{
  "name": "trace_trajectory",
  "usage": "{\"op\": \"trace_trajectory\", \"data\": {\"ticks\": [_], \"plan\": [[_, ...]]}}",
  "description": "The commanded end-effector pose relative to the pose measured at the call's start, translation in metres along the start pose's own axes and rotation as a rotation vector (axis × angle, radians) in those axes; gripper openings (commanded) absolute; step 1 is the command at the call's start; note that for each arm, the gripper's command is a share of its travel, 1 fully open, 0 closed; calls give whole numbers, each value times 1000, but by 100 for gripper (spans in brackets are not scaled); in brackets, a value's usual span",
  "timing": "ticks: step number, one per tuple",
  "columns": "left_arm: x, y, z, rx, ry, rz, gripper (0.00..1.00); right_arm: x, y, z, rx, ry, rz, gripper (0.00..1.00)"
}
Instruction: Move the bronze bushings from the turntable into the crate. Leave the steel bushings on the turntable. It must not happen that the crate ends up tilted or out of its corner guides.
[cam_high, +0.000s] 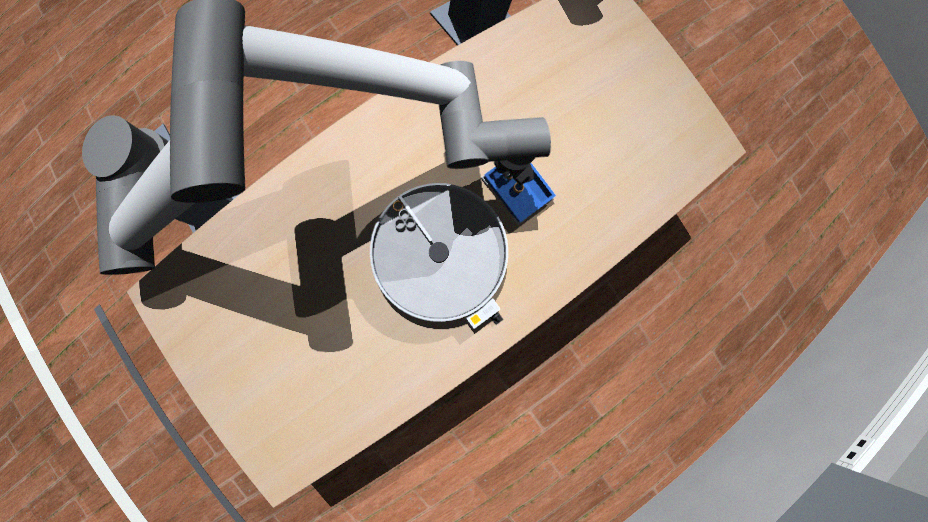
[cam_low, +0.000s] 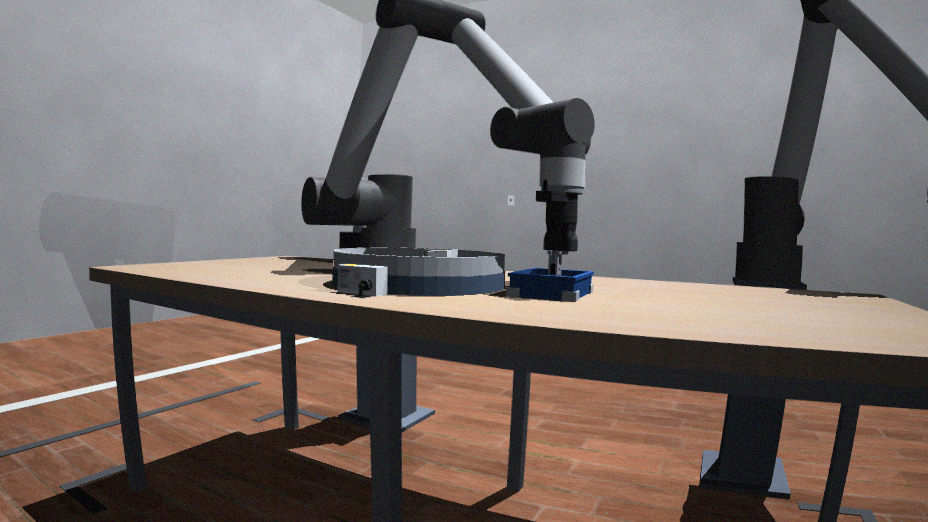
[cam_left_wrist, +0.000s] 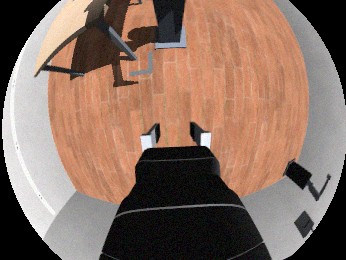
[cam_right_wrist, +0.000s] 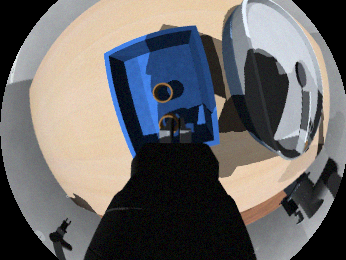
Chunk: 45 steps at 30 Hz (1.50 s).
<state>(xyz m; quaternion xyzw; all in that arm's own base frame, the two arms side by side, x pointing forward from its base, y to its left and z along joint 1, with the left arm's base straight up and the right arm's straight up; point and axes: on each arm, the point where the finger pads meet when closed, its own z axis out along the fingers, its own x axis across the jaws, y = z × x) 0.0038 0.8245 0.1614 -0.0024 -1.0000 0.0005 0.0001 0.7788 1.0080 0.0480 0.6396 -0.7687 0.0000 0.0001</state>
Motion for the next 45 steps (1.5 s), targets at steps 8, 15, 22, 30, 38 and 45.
{"op": "trace_trajectory", "data": {"ticks": [8, 15, 22, 30, 38, 45], "plan": [[0, 0, -1, -1, 0, 0, 100, -1, 0, -1, 1, -2, 0, 0], [0, 0, -1, -1, 0, 0, 100, -1, 0, 2, 1, -2, 0, 0], [0, 0, -1, -1, 0, 0, 100, -1, 0, 3, 1, -2, 0, 0], [0, 0, -1, -1, 0, 0, 100, -1, 0, 4, 1, -2, 0, 0], [0, 0, -1, -1, 0, 0, 100, -1, 0, 4, 1, -2, 0, 0], [0, 0, -1, -1, 0, 0, 100, -1, 0, 4, 1, -2, 0, 0]]}}
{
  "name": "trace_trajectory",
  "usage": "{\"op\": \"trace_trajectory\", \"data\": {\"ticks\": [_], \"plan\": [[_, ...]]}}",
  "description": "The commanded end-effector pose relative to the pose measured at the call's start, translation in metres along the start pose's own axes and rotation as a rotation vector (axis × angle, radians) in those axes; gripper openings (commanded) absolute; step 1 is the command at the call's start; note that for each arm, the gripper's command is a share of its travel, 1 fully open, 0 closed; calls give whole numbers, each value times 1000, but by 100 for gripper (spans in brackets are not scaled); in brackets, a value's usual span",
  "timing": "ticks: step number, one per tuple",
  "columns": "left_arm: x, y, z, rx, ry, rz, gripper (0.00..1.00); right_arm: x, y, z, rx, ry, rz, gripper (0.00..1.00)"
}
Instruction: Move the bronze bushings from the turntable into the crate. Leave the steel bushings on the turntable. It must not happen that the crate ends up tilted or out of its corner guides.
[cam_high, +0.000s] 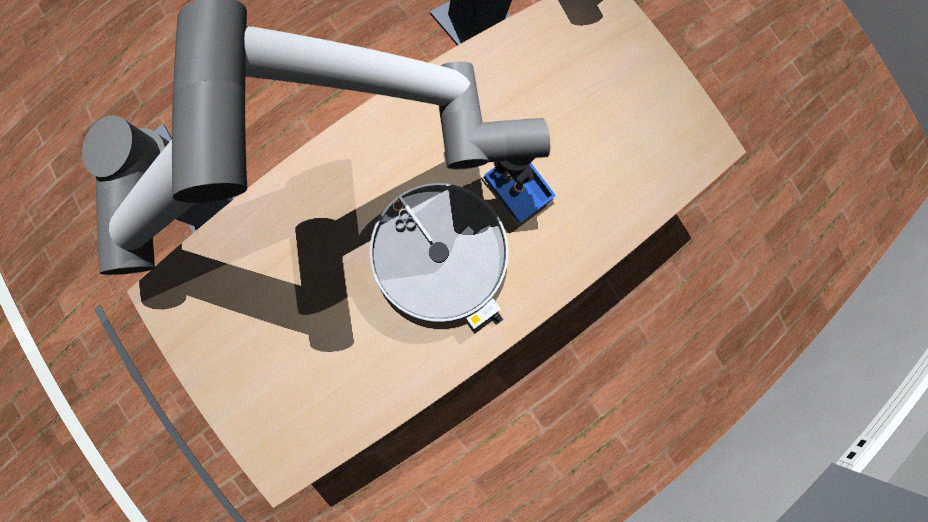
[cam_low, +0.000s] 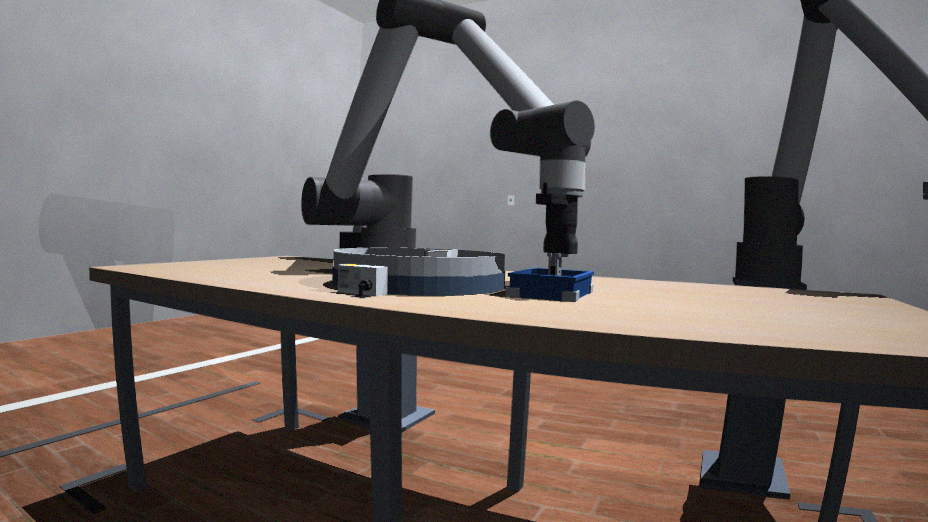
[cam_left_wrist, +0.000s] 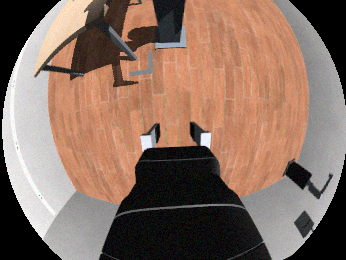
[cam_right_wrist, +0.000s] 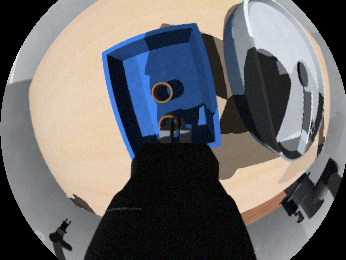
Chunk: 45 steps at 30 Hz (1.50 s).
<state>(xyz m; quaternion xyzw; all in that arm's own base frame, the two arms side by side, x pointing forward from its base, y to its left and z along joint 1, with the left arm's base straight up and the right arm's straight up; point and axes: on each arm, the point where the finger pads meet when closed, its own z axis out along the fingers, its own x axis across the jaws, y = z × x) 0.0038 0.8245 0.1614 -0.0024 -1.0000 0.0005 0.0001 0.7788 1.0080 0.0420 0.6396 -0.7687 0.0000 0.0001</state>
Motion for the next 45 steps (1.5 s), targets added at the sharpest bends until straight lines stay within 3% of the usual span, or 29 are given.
{"op": "trace_trajectory", "data": {"ticks": [1, 20, 21, 45], "plan": [[0, 0, -1, -1, 0, 0, 100, -1, 0, -2, 1, -2, 0, 0], [0, 0, -1, -1, 0, 0, 100, -1, 0, -2, 1, -2, 0, 0], [0, 0, -1, -1, 0, 0, 100, -1, 0, -2, 1, -2, 0, 41], [0, 0, -1, -1, 0, 0, 100, -1, 0, -2, 1, -2, 0, 41]]}}
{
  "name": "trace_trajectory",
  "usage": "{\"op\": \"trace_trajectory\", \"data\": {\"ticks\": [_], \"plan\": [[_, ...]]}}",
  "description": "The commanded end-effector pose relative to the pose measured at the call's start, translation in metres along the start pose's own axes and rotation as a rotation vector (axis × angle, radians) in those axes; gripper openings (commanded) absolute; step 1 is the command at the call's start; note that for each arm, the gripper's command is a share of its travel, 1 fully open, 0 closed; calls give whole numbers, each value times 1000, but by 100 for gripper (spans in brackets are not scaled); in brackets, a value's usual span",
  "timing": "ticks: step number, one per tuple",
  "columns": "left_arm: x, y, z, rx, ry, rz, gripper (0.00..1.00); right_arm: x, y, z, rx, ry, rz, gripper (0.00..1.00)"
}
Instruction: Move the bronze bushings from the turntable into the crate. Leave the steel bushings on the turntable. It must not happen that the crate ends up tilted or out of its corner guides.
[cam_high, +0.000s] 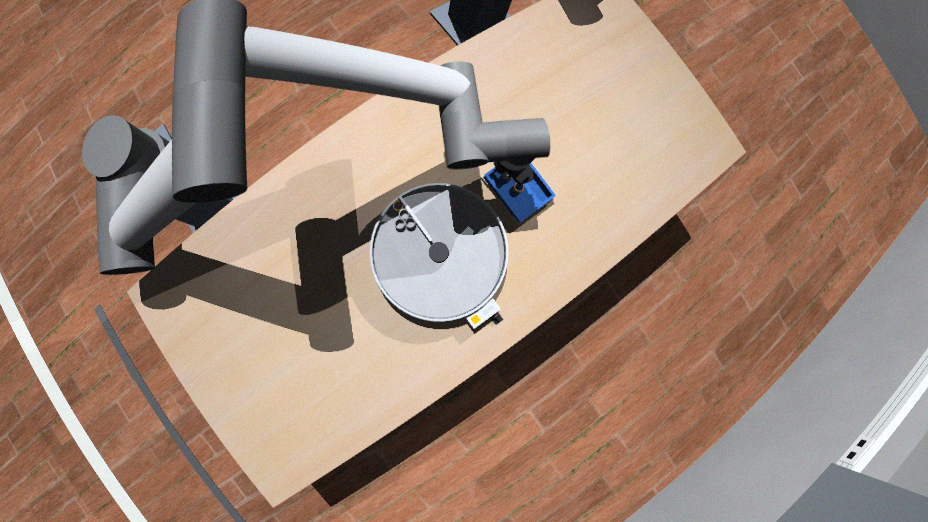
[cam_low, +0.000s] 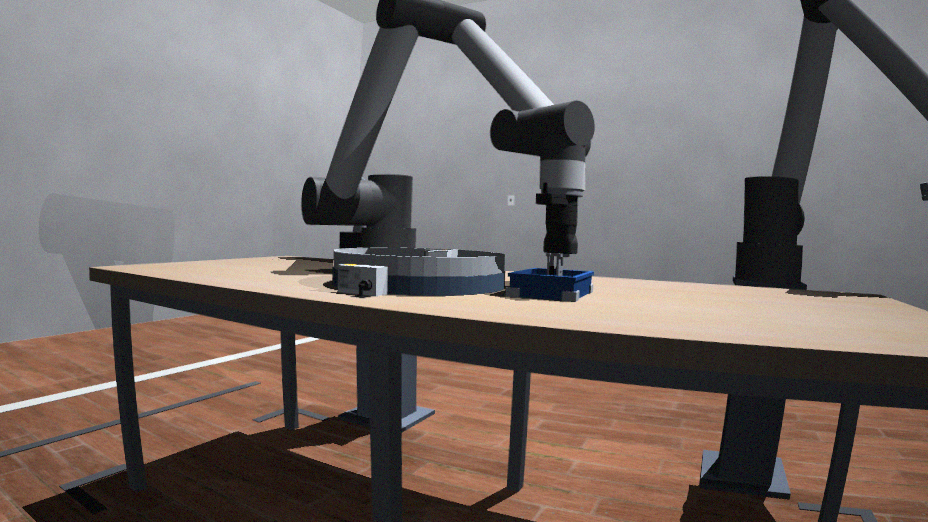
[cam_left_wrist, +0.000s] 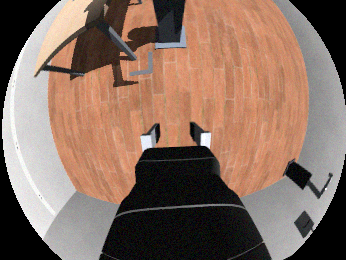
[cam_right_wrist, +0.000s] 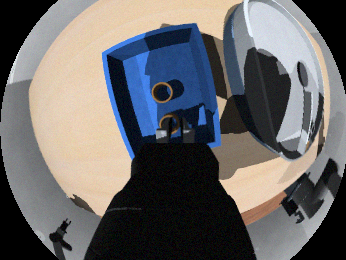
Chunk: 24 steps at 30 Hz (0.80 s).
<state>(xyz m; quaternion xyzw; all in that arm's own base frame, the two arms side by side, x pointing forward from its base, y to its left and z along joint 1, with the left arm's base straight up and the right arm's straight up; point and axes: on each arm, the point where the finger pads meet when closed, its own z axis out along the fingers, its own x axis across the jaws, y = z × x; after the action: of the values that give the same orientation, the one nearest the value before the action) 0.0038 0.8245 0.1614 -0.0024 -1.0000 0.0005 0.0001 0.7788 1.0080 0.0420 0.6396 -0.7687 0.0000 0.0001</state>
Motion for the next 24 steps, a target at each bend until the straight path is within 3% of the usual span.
{"op": "trace_trajectory", "data": {"ticks": [1, 16, 24], "plan": [[0, 0, -1, -1, 0, 0, 100, -1, 0, -2, 1, -2, 0, 41], [0, 0, -1, -1, 0, 0, 100, -1, 0, -4, 1, -2, 0, 41], [0, 0, -1, -1, 0, 0, 100, -1, 0, -28, 1, -2, 0, 41]]}}
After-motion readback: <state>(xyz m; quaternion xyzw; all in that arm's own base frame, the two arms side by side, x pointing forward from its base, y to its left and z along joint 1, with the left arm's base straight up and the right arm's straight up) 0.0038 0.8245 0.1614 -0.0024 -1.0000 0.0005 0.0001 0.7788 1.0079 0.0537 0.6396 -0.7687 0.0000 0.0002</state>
